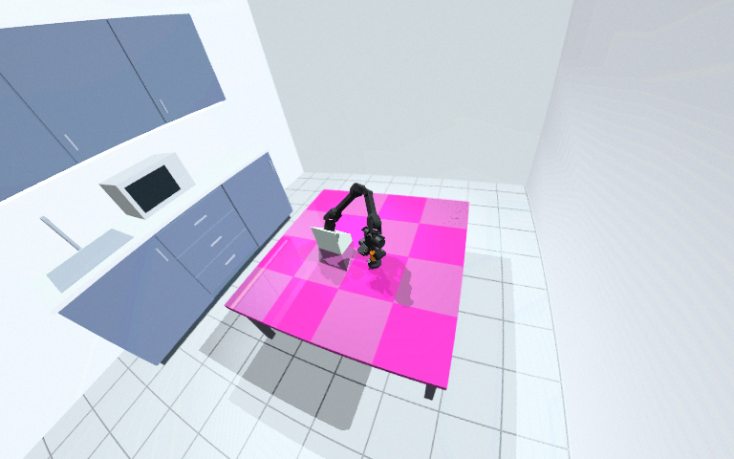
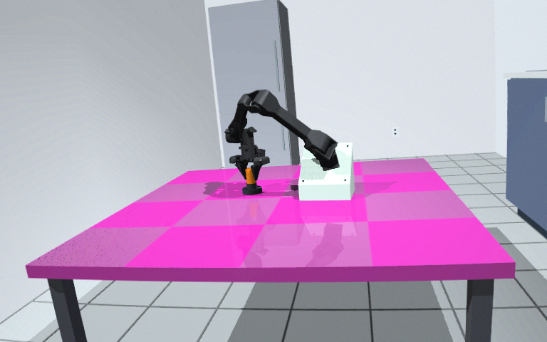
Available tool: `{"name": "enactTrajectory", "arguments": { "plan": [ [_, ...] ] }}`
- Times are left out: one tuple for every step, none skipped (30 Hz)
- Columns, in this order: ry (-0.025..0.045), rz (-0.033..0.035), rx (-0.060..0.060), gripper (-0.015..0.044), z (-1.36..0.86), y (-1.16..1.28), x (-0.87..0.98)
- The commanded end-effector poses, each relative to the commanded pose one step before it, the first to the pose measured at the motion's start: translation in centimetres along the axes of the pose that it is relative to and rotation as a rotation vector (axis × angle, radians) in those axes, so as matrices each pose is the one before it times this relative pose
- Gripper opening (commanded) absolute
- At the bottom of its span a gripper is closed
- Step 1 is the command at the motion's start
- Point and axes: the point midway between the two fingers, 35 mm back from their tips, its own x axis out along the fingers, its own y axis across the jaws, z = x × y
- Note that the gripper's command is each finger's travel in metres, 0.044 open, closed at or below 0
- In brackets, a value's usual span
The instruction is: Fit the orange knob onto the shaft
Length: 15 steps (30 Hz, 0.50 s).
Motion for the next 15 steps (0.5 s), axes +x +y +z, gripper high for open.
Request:
{"name": "enactTrajectory", "arguments": {
  "plan": [
    [-0.00032,-0.0004,0.002,0.0394,-0.028,-0.001,0.003],
    [0.0,0.0,0.0,0.042,0.0,0.0,0.0],
    [0.0,0.0,0.0,0.044,0.0,0.0,0.0],
    [0.0,0.0,0.0,0.044,0.0,0.0,0.0],
    [0.0,0.0,0.0,0.044,0.0,0.0,0.0],
    [0.0,0.0,0.0,0.044,0.0,0.0,0.0],
    [0.0,0.0,0.0,0.044,0.0,0.0,0.0],
    [0.0,0.0,0.0,0.044,0.0,0.0,0.0],
    [0.0,0.0,0.0,0.044,0.0,0.0,0.0],
    [0.0,0.0,0.0,0.044,0.0,0.0,0.0],
    [0.0,0.0,0.0,0.044,0.0,0.0,0.0],
    [0.0,0.0,0.0,0.044,0.0,0.0,0.0],
    [-0.00041,0.00028,0.0,0.044,0.004,0.048,-0.298],
    [-0.00112,0.00074,0.0,0.044,0.012,0.125,-0.9],
    [-0.0015,0.00087,-0.0001,0.044,0.022,0.144,-1.522]
  ]
}}
